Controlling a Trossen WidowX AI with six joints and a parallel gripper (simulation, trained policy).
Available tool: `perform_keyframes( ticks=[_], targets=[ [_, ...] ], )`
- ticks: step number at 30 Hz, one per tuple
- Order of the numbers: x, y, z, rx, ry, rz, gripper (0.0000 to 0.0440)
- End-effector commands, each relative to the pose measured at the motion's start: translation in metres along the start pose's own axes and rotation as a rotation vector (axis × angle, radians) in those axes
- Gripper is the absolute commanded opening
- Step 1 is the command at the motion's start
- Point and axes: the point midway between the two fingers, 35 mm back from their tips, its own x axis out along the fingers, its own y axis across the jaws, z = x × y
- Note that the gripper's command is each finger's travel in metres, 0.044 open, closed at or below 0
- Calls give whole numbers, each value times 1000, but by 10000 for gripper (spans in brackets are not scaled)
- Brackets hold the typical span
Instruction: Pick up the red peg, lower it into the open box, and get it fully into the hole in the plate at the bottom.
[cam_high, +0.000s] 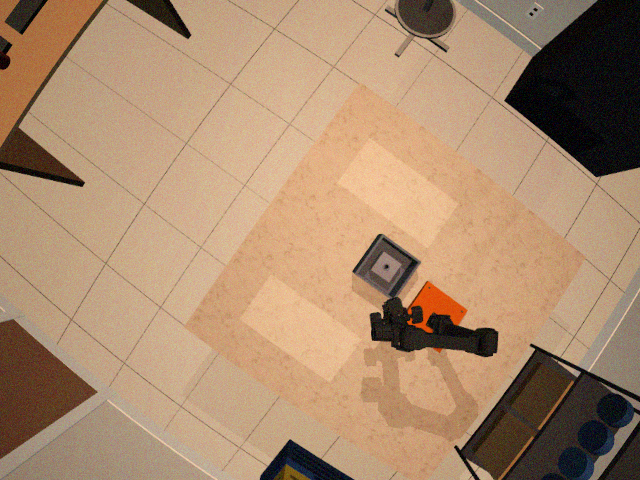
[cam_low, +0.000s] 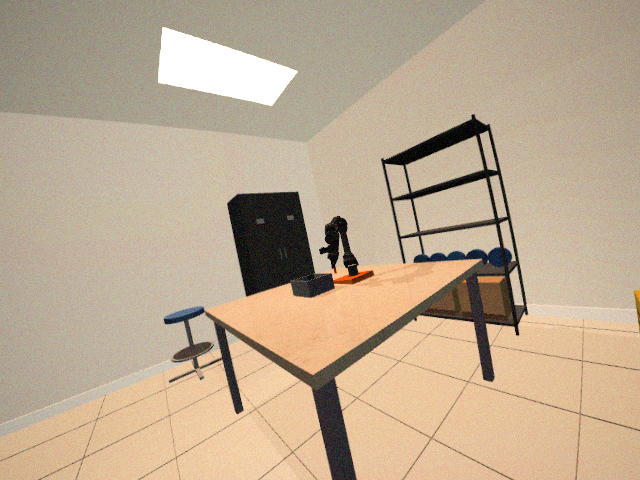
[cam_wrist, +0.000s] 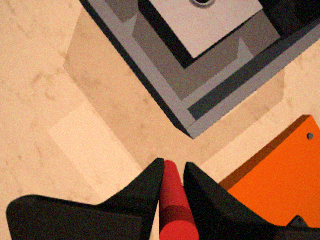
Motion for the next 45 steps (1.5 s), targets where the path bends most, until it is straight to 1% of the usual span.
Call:
perform_keyframes(
  ticks=[1, 10, 21, 32, 40, 42, 43, 45],
  targets=[
    [-3, -3, 13, 33, -19, -3, 0],
    [-2, -5, 54, 130, -50, -3, 0],
    [17, -10, 100, 187, -57, -19, 0],
    [46, -15, 136, 167, -18, -20, 0],
    [72, -14, 147, 111, 24, -5, 0],
    [79, -13, 146, 93, 40, -3, 14],
    [82, -13, 146, 85, 49, -2, 31],
    [88, -13, 146, 72, 67, -1, 80]
  ],
)
